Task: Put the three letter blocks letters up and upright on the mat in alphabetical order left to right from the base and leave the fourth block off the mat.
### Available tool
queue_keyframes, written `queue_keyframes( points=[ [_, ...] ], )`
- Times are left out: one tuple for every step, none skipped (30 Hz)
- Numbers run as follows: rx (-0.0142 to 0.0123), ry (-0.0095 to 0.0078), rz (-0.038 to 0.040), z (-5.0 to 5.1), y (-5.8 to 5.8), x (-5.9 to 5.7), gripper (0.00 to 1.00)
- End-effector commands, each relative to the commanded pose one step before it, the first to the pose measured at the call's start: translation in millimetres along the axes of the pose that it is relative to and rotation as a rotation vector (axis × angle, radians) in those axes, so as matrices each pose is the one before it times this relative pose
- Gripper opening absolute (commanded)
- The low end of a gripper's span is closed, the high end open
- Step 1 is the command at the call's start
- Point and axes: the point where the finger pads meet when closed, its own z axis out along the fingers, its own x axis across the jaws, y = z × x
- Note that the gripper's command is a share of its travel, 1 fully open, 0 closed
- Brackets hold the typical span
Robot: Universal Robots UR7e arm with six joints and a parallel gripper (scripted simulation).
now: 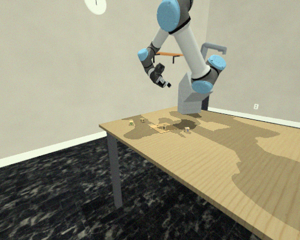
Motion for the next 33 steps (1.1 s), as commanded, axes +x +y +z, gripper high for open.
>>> queue_keyframes(
  points=[
    [-0.00031, 0.00010, -0.00069, -0.23, -0.22, 0.24, 1.00],
    [0.00000, 0.00000, 0.00000, 0.00, 0.00, 0.00, 1.00],
    [0.00000, 0.00000, 0.00000, 0.00, 0.00, 0.00, 1.00],
    [0.00000, 0.00000, 0.00000, 0.00, 0.00, 0.00, 1.00],
    [0.00000, 0.00000, 0.00000, 0.00, 0.00, 0.00, 1.00],
    [0.00000, 0.00000, 0.00000, 0.00, 0.00, 0.00, 1.00],
    [0.00000, 0.00000, 0.00000, 0.00, 0.00, 0.00, 1.00],
    [0.00000, 0.00000, 0.00000, 0.00, 0.00, 0.00, 1.00],
    [0.00000, 0.00000, 0.00000, 0.00, 0.00, 0.00, 1.00],
    [0.00000, 0.00000, 0.00000, 0.00, 0.00, 0.00, 1.00],
    [0.00000, 0.00000, 0.00000, 0.00, 0.00, 0.00, 1.00],
    [0.00000, 0.00000, 0.00000, 0.00, 0.00, 0.00, 1.00],
    [0.00000, 0.00000, 0.00000, 0.00, 0.00, 0.00, 1.00],
    [0.00000, 0.00000, 0.00000, 0.00, 0.00, 0.00, 1.00],
    [0.00000, 0.00000, 0.00000, 0.00, 0.00, 0.00, 1.00],
    [0.00000, 0.00000, 0.00000, 0.00, 0.00, 0.00, 1.00],
    [0.00000, 0.00000, 0.00000, 0.00, 0.00, 0.00, 1.00],
    [-0.00002, -0.00004, 0.00003, 0.02, 0.00, 0.00, 1.00],
    [-0.00015, -0.00029, 0.00018, 0.11, -0.01, -0.03, 1.00],
    [-0.00040, -0.00077, 0.00046, 0.30, -0.03, -0.08, 1.00],
    [-0.00077, -0.00146, 0.00088, 0.57, -0.06, -0.16, 1.00],
    [-0.00101, -0.00194, 0.00139, 0.87, -0.04, -0.33, 1.00],
    [-0.00110, -0.00213, 0.00229, 1.06, 0.08, -0.42, 1.00],
    [-0.00198, -0.00375, 0.00235, 1.11, 0.26, -0.37, 1.00],
    [-0.00276, -0.00431, 0.00253, 1.15, 0.15, -0.39, 1.00],
    [-0.00342, -0.00534, 0.00312, 1.43, 0.18, -0.48, 1.00],
    [-0.00417, -0.00641, 0.00375, 1.72, 0.22, -0.58, 1.00],
    [-0.00496, -0.00752, 0.00439, 2.02, 0.26, -0.68, 1.00],
    [-0.00580, -0.00864, 0.00505, 2.34, 0.30, -0.77, 1.00],
    [-0.00669, -0.00976, 0.00570, 2.66, 0.33, -0.87, 1.00],
    [-0.00762, -0.01087, 0.00633, 2.98, 0.37, -0.97, 1.00],
    [-0.00858, -0.01193, 0.00695, 3.30, 0.41, -1.06, 1.00],
    [0.00000, 0.00000, 0.00000, 0.00, 0.00, 0.00, 1.00]
  ],
)
